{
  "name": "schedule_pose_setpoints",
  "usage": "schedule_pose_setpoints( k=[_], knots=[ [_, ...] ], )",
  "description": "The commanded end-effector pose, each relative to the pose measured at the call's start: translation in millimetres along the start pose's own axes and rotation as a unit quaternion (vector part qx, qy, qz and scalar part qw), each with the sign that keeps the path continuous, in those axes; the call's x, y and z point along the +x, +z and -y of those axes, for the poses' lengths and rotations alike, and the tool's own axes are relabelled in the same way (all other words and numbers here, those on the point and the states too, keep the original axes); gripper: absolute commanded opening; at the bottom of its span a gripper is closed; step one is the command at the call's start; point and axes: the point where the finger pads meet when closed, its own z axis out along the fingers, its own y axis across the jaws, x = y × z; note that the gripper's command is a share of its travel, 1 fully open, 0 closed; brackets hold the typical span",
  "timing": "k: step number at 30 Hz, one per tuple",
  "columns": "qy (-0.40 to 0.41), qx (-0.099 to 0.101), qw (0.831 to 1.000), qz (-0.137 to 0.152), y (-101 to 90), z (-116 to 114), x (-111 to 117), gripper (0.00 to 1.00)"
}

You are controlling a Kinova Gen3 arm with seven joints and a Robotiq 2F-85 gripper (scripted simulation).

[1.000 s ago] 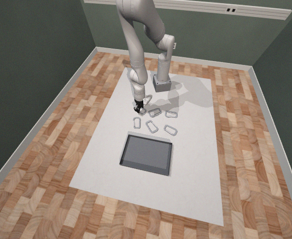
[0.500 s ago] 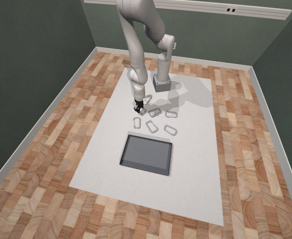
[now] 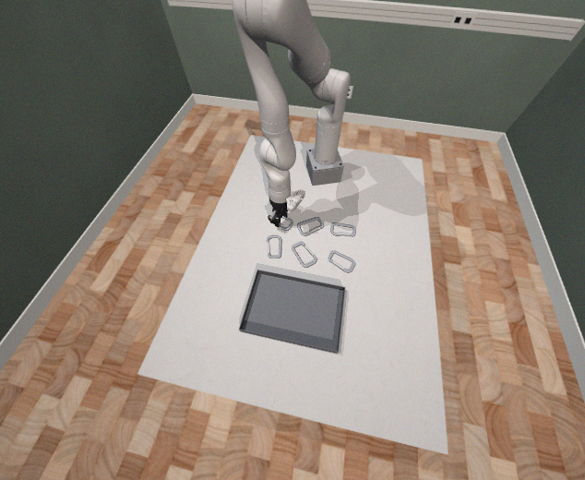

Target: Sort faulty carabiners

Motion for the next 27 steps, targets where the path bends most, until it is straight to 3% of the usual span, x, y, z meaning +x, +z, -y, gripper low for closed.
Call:
schedule_pose_setpoints(
  k=[1,27],
  knots=[
    [0.000,-0.001,1.000,0.000,-0.3,-0.5,0.0,0.55],
    [0.000,-0.001,1.000,0.000,-0.6,-0.3,0.0,0.53]
  ],
)
